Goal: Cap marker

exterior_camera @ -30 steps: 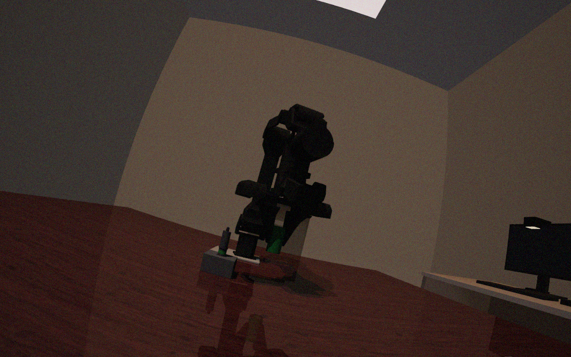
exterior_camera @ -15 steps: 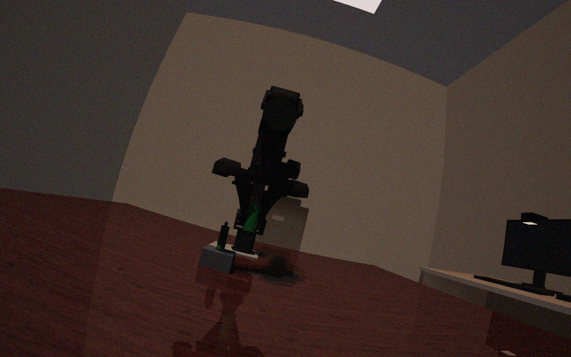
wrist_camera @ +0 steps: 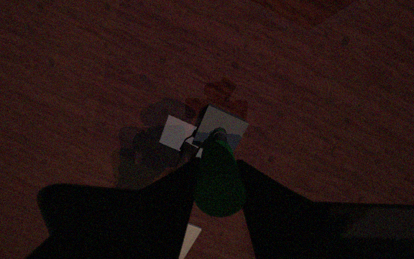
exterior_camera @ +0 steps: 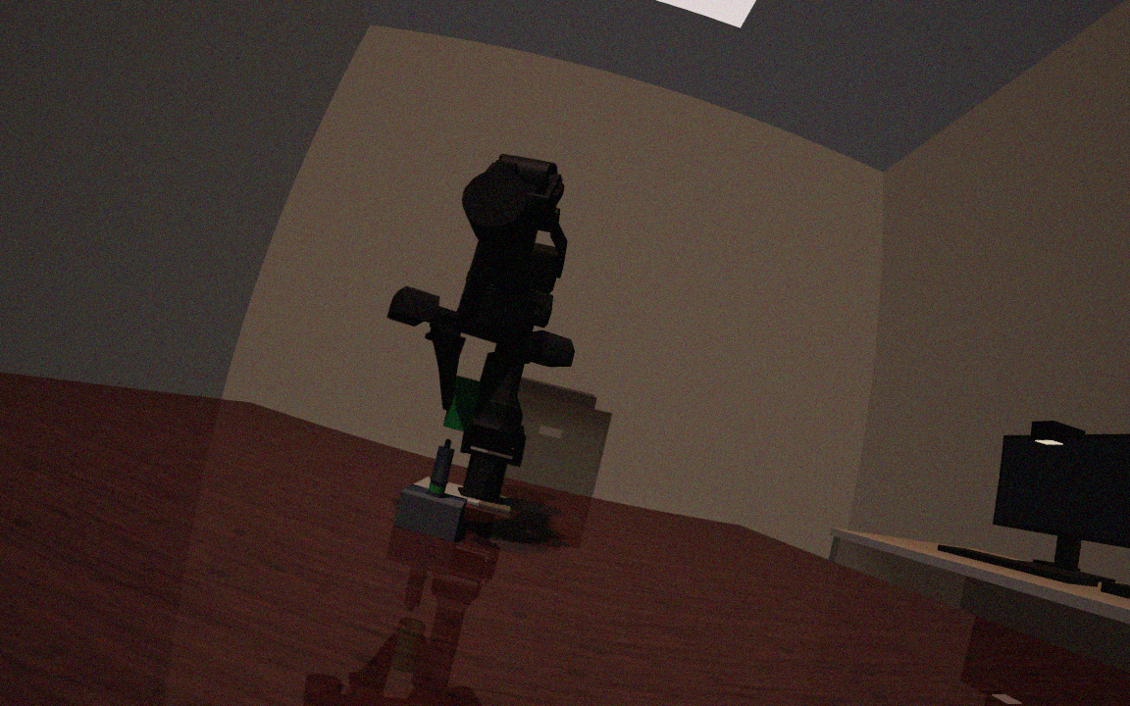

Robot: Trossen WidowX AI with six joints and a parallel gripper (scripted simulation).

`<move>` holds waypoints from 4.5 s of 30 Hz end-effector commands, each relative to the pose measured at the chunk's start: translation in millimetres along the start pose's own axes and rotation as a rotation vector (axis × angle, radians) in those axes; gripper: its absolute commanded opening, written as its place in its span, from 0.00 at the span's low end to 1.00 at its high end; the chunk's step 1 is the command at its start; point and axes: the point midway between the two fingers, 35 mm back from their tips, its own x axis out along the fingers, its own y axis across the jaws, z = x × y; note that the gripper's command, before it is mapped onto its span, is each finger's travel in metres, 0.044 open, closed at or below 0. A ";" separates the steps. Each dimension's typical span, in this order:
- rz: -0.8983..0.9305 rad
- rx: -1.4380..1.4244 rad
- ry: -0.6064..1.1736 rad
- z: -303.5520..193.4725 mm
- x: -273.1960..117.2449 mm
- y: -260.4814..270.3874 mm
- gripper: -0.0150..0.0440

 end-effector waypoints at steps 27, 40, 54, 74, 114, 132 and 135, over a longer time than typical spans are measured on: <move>-0.009 -0.004 -0.012 -1.9 26.8 -5.0 0.25; -0.009 -0.004 -0.012 -2.5 48.3 -4.7 0.25; -0.009 -0.004 -0.012 -3.0 54.0 -4.5 0.25; -0.009 -0.004 -0.012 -3.0 54.0 -4.5 0.25; -0.008 -0.001 -0.013 -3.2 53.3 -4.0 0.52; -0.008 -0.001 -0.013 -1.3 9.5 -4.8 1.00; -0.007 -0.001 -0.013 -3.8 -19.6 -3.4 1.00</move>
